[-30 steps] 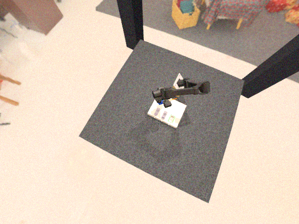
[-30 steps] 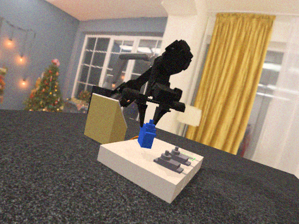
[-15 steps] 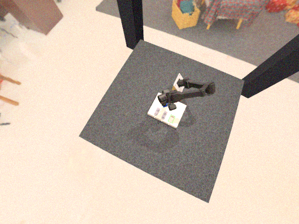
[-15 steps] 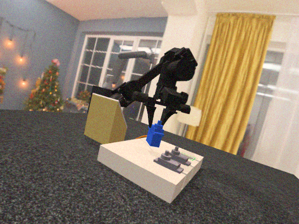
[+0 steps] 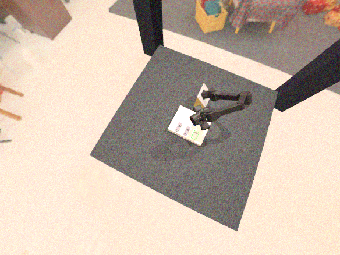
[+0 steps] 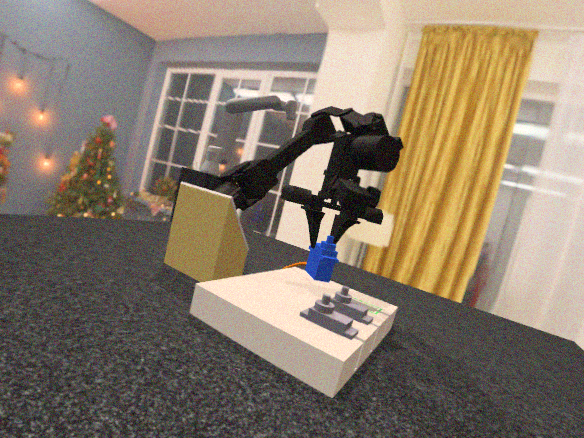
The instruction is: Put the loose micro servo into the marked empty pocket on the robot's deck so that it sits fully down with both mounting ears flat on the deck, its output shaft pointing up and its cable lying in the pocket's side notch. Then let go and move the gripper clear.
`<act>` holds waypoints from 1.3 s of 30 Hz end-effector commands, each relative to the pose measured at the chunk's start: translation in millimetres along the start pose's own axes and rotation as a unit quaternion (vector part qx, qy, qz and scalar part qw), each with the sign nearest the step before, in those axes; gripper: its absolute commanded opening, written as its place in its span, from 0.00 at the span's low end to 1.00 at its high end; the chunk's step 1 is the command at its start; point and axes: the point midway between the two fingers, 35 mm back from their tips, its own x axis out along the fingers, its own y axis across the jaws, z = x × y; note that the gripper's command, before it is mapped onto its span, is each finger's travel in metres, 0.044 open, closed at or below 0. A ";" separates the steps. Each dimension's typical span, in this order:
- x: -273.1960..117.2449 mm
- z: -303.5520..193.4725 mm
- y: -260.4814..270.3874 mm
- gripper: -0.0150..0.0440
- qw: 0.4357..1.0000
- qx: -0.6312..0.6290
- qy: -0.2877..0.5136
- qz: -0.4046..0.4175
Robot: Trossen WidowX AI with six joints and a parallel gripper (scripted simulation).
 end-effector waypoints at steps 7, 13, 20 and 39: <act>-1.8 -15.4 16.1 0.25 1.000 0.017 -0.003 0.004; -1.9 -15.4 16.1 0.25 0.994 0.110 -0.003 0.004; -1.9 -15.4 16.1 0.25 0.974 0.229 -0.002 0.004; -1.8 -15.4 16.0 0.25 0.848 0.529 -0.001 0.005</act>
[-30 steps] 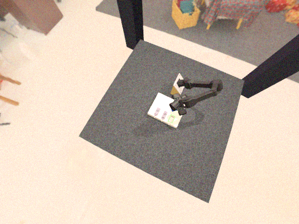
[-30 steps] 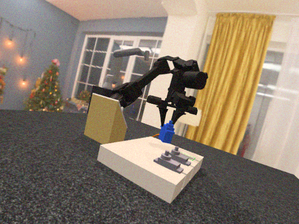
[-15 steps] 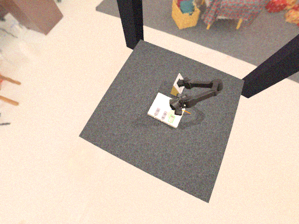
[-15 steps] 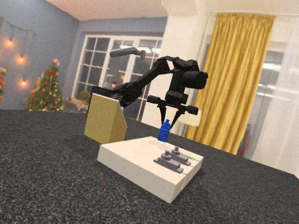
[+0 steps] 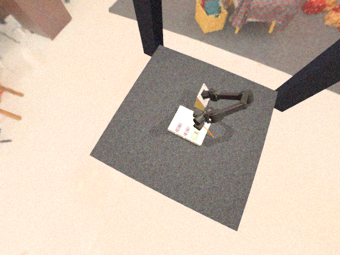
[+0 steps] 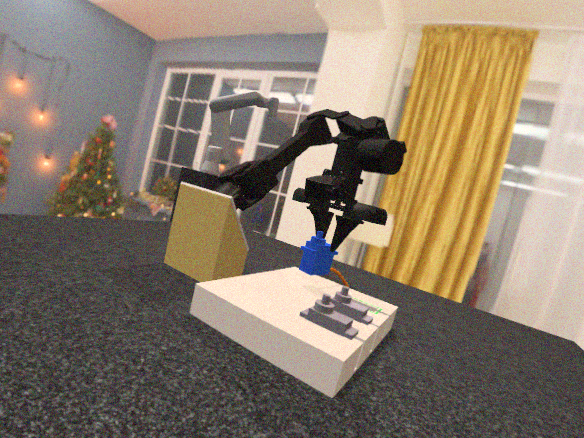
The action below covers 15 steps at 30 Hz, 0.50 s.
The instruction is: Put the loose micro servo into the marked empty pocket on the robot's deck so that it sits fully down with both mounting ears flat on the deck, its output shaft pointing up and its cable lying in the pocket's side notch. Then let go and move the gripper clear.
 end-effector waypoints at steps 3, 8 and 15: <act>-0.9 -1.3 0.1 0.25 0.995 0.100 0.001 0.002; -0.9 -1.3 0.1 0.25 0.983 0.186 0.001 0.002; -0.9 -1.2 0.1 0.25 0.953 0.303 0.002 0.002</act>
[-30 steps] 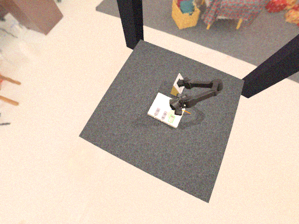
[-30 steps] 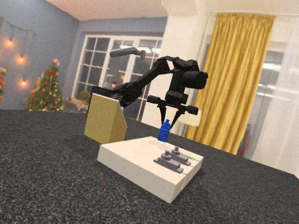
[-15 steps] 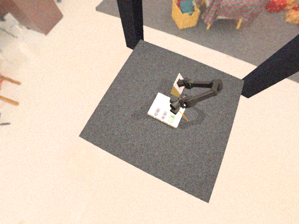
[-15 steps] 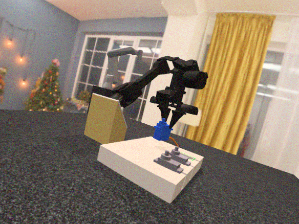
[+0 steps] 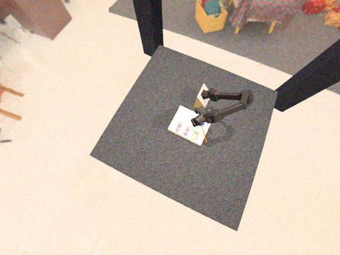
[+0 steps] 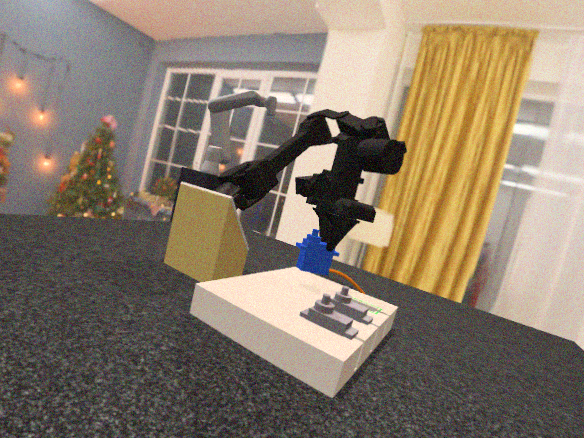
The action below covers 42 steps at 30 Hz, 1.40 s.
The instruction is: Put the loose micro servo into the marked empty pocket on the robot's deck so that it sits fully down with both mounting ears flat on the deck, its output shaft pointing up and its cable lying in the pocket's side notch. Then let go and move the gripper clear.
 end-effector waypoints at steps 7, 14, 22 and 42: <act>-0.9 -1.1 -0.5 0.25 0.986 0.169 0.002 0.001; -1.0 -1.1 -0.5 0.25 0.958 0.286 0.002 0.001; -0.9 -1.1 -0.5 0.25 0.914 0.405 0.002 0.000; -1.7 -34.9 36.5 0.25 0.914 0.406 0.003 0.001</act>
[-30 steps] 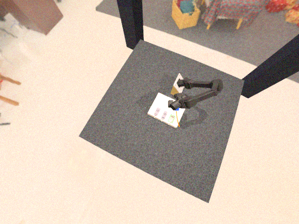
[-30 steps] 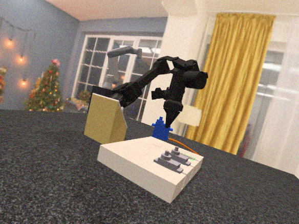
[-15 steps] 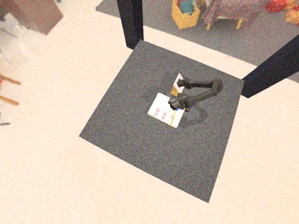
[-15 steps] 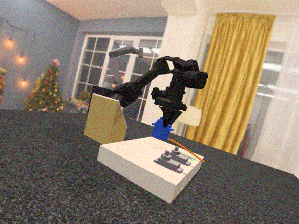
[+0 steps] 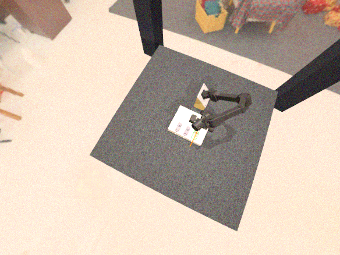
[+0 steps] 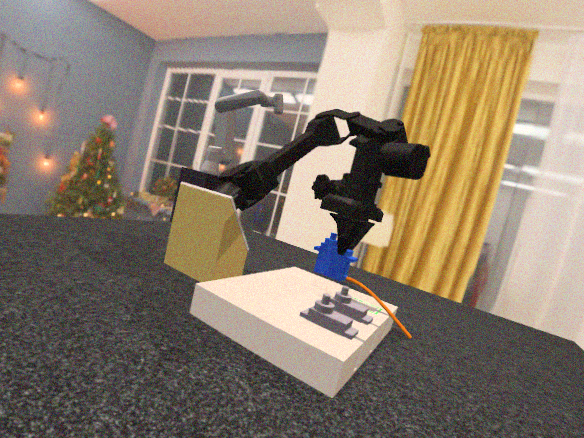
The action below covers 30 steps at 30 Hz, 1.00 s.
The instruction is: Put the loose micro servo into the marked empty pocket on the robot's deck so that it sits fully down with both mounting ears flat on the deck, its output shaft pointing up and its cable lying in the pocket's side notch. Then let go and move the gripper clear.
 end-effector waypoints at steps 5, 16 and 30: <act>-0.4 -32.9 0.4 0.25 1.000 0.003 0.002 -0.001; -0.6 -71.8 0.2 0.25 1.000 0.002 0.003 -0.001; 15.4 -72.9 -0.5 0.25 1.000 0.002 0.003 -0.002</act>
